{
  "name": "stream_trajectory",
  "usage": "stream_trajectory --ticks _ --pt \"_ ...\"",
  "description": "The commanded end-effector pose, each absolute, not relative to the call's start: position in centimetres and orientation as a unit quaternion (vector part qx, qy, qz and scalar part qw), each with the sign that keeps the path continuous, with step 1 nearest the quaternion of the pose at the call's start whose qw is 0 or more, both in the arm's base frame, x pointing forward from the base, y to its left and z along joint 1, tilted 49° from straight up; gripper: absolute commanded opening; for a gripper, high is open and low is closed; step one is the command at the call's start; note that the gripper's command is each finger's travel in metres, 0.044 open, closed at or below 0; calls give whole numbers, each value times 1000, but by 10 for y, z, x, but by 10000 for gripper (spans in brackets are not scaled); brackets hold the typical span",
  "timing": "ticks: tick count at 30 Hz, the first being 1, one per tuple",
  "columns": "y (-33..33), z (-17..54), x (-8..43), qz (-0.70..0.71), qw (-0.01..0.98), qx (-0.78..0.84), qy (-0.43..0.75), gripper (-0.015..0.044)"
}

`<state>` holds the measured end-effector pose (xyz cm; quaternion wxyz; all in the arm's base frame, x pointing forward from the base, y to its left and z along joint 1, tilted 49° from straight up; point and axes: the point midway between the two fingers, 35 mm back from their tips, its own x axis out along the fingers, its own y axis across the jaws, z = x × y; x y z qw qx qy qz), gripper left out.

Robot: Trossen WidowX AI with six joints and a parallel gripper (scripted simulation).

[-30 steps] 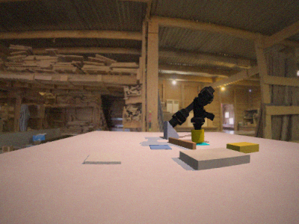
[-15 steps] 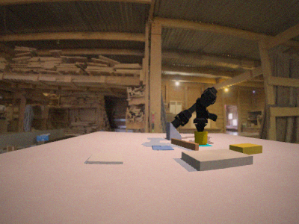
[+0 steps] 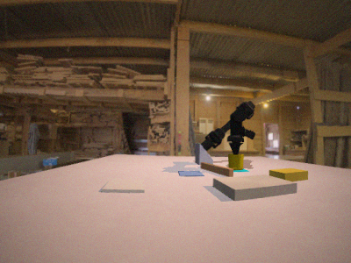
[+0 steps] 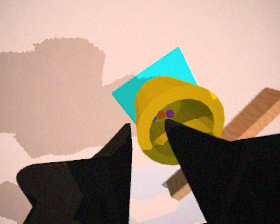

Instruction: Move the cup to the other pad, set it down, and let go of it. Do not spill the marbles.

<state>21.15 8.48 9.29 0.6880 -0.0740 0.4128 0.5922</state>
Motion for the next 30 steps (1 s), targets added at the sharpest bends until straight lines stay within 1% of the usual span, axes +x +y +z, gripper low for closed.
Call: stream_trajectory --ticks 1,26,30 --pt "80 95 212 591 688 -75 414 147" --pt "59 116 214 592 688 -74 412 147" --pt "62 114 213 593 689 -73 411 252"
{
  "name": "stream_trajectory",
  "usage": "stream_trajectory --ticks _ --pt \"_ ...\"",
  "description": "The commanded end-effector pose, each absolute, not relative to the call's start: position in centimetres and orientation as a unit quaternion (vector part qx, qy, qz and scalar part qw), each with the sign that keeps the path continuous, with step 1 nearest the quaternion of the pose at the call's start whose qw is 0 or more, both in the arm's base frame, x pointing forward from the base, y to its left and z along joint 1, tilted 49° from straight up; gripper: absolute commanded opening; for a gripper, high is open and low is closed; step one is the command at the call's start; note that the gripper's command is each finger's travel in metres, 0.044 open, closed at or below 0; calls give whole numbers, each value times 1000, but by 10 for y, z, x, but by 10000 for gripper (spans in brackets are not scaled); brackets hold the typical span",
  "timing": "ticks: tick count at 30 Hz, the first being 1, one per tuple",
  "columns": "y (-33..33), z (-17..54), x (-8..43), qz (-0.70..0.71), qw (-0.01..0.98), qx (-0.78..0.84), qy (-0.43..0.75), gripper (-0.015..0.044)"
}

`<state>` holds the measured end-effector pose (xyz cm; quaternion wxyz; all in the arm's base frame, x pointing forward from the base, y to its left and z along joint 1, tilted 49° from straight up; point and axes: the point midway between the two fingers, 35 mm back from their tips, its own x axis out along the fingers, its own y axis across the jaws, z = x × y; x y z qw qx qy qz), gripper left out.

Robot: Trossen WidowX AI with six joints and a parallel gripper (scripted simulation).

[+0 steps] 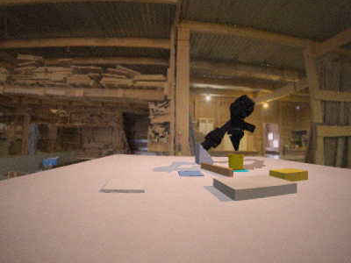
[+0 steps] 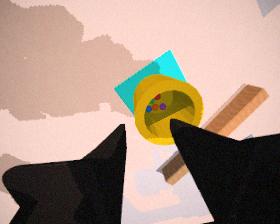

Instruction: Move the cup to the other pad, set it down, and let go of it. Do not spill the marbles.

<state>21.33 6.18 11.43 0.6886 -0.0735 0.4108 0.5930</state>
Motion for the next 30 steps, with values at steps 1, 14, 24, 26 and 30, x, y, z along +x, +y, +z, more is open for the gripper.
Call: stream_trajectory --ticks 1,14,24,26,30 --pt "62 114 213 593 689 -73 411 278" --pt "41 132 216 579 696 -68 418 440" --pt "16 156 218 566 704 -58 426 440" --pt "15 158 218 565 704 -57 427 440" --pt "19 156 218 565 706 -60 423 440"
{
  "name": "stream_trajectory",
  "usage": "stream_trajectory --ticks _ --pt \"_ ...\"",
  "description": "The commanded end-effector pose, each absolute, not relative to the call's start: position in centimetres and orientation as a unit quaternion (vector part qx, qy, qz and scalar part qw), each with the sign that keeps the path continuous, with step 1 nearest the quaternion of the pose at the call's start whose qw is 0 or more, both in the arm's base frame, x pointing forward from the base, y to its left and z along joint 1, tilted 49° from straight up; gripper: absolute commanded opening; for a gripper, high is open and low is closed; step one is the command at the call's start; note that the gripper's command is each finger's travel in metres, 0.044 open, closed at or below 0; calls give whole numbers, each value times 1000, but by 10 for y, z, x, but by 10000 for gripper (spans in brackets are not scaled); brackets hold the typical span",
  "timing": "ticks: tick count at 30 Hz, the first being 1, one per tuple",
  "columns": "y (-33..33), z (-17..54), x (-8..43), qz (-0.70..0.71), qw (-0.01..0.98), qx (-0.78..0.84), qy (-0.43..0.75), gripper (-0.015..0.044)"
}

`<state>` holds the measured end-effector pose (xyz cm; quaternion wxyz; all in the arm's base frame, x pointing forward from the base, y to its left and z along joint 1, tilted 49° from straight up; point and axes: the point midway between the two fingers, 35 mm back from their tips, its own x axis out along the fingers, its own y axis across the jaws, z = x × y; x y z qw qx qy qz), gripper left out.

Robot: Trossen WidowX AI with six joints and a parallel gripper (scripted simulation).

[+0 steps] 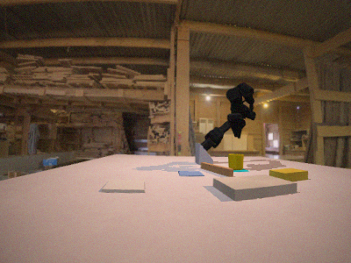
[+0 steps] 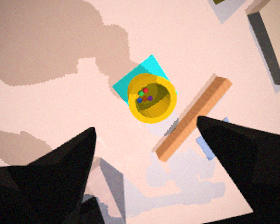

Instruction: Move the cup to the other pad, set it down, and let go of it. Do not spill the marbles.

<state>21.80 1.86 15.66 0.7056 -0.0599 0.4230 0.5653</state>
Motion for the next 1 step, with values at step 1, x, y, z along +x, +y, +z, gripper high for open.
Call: stream_trajectory --ticks 1 --pt "19 156 218 565 706 -60 423 440"
